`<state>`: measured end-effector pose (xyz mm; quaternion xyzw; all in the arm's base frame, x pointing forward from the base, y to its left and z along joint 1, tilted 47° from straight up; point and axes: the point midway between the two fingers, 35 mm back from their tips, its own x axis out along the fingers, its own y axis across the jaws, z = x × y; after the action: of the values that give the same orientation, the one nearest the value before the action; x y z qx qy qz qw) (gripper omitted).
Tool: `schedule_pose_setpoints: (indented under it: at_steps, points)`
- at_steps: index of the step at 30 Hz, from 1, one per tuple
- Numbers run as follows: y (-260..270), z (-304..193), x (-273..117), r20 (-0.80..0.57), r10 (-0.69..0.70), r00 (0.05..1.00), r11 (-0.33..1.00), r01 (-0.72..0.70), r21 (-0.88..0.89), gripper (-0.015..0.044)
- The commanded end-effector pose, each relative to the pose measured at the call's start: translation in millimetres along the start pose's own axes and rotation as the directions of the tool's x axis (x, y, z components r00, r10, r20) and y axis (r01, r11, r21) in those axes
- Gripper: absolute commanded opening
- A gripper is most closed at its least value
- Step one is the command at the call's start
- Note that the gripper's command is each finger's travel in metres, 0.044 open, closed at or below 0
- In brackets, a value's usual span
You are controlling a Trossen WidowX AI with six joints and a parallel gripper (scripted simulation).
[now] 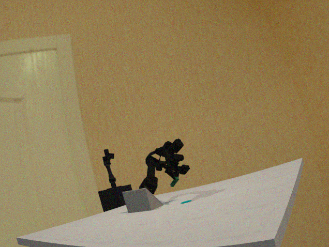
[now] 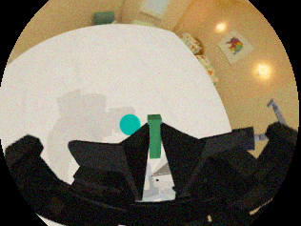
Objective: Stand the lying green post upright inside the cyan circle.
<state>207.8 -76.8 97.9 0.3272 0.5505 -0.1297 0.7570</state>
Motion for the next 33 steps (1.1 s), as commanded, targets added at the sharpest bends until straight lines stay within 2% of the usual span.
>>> schedule_pose_setpoints:
  at_steps: [1,33]
  points:
    - [-1.1,-2.1,1.1,0.018,-0.008,1.0,1.0,0.008,0.009,0.0022]
    - [-1.9,-4.4,1.0,0.224,-0.034,0.974,0.999,0.024,0.048,0.0022]
